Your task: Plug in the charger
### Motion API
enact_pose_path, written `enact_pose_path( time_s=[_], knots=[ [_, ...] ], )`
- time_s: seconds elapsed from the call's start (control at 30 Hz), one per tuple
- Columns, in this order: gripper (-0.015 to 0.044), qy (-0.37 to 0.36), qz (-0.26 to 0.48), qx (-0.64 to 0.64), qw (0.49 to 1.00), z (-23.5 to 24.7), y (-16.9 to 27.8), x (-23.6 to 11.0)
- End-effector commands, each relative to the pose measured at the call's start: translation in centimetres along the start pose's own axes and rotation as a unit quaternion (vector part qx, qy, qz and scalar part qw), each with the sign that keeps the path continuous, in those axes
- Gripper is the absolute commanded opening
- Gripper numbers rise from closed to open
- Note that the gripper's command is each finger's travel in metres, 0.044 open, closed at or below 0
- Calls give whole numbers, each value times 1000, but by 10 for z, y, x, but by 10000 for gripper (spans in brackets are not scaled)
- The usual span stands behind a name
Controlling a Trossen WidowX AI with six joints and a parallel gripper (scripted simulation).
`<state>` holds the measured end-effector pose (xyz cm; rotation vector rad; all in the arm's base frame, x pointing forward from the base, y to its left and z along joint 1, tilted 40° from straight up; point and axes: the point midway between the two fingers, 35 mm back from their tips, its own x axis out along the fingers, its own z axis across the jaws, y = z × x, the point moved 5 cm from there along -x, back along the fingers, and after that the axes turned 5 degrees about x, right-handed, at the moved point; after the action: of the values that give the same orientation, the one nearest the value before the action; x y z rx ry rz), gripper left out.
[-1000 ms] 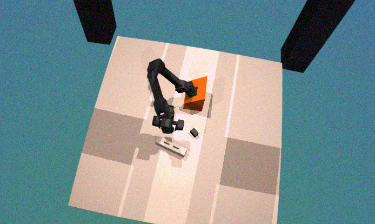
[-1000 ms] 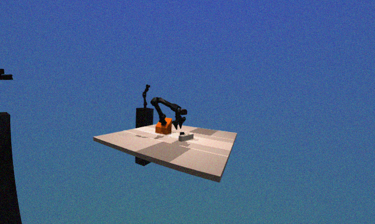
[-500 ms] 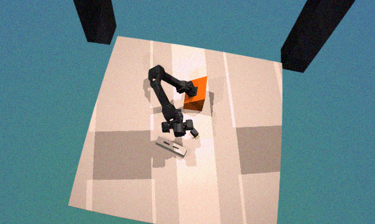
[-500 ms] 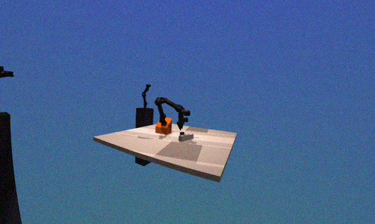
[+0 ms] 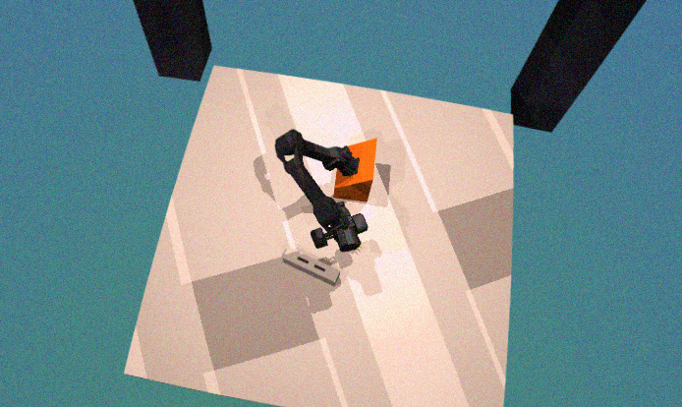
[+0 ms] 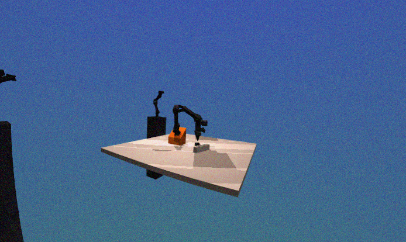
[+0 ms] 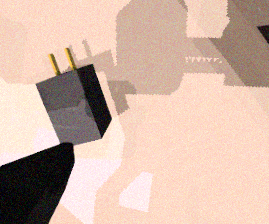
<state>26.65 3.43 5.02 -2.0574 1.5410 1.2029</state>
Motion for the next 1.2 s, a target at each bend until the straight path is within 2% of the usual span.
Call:
enact_pose_path(
  time_s=[0.0, 0.47, 1.17],
  knots=[
    [440, -3, 10, -38, 999, 16, -3, 4],
    [440, -1, 42, -148, 988, 64, -4, 16],
    [440, -1, 42, -150, 988, 65, -3, 38]
  ],
)
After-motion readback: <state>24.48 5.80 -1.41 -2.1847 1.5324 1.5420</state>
